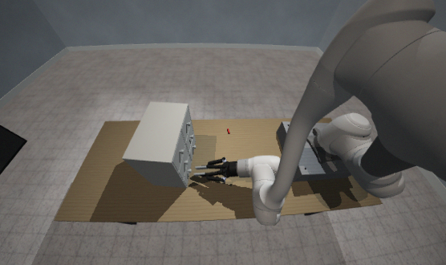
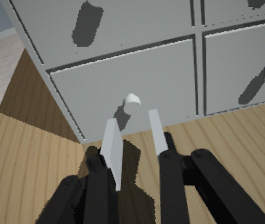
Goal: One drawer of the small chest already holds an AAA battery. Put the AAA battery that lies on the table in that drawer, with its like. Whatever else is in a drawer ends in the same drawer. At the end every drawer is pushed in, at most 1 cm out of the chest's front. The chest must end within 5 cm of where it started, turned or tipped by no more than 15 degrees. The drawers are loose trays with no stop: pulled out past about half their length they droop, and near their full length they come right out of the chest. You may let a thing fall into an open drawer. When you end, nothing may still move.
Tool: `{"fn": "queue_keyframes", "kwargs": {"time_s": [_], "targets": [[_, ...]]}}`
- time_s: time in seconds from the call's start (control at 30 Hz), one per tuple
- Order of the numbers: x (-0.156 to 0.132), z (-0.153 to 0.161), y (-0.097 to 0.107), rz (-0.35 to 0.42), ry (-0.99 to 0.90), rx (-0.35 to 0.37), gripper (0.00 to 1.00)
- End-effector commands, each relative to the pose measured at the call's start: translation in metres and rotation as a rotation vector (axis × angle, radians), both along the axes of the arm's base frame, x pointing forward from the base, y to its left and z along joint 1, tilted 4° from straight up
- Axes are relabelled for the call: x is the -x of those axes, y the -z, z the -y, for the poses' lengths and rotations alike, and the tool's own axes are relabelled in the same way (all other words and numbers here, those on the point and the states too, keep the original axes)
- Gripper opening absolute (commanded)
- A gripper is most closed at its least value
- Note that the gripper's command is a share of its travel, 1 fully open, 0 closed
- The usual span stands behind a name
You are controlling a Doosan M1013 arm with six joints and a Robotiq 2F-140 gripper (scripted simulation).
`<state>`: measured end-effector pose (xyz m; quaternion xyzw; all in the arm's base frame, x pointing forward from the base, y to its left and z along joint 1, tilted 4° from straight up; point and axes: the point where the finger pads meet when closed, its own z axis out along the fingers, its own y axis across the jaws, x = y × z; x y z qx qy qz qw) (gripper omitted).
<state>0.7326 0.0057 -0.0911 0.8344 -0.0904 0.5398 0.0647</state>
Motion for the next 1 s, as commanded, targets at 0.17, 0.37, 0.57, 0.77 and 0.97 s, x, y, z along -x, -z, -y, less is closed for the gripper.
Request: {"fn": "queue_keyframes", "kwargs": {"time_s": [0.17, 0.37, 0.57, 0.77, 0.97], "targets": [[-0.0001, 0.0, 0.0, 0.0, 0.0, 0.0, 0.2], [-0.0001, 0.0, 0.0, 0.0, 0.0, 0.0, 0.2], [-0.0002, 0.0, 0.0, 0.0, 0.0, 0.0, 0.2], [-0.0028, 0.0006, 0.0002, 0.0, 0.0, 0.0, 0.2], [-0.0074, 0.0016, 0.0005, 0.0, 0.0, 0.0, 0.2]]}}
